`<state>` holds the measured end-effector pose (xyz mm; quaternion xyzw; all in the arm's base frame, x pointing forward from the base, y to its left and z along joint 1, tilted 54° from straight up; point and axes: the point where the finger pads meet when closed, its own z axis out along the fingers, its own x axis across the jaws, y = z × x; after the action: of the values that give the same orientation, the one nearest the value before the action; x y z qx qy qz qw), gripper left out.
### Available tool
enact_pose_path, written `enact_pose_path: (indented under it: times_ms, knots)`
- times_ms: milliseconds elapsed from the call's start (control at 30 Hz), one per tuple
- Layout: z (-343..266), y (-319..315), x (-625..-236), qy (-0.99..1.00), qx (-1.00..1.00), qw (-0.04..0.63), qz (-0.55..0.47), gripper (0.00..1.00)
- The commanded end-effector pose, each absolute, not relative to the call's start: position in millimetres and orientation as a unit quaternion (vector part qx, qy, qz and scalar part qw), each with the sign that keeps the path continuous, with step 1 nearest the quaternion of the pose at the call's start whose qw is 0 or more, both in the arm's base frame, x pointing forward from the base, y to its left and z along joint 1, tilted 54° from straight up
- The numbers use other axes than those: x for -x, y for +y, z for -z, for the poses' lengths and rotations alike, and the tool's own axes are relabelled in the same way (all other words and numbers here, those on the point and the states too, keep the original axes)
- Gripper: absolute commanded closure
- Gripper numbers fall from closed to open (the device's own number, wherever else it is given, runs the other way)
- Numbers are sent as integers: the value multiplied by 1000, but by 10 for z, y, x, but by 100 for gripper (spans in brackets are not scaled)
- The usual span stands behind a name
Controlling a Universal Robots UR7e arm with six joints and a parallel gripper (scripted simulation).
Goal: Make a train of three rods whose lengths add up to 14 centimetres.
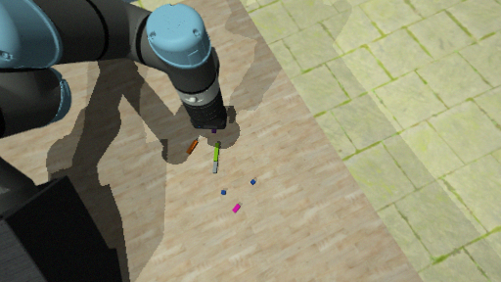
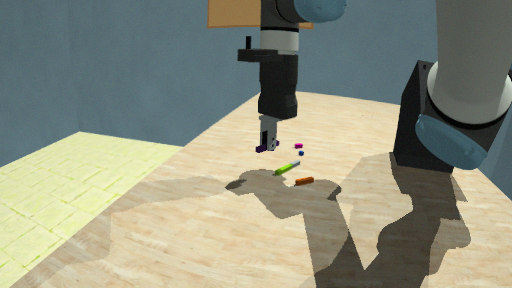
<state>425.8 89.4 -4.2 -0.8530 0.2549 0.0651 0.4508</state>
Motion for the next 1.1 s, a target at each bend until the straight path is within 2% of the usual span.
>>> enact_pose_path:
  times_ms: [0,433,1067]
  knots:
    - [192,1101,-4286,255,853,451,-65,76]
    - [376,1352,-4323,255,853,451,-65,76]
    - [386,1366,-4325,255,853,451,-65,76]
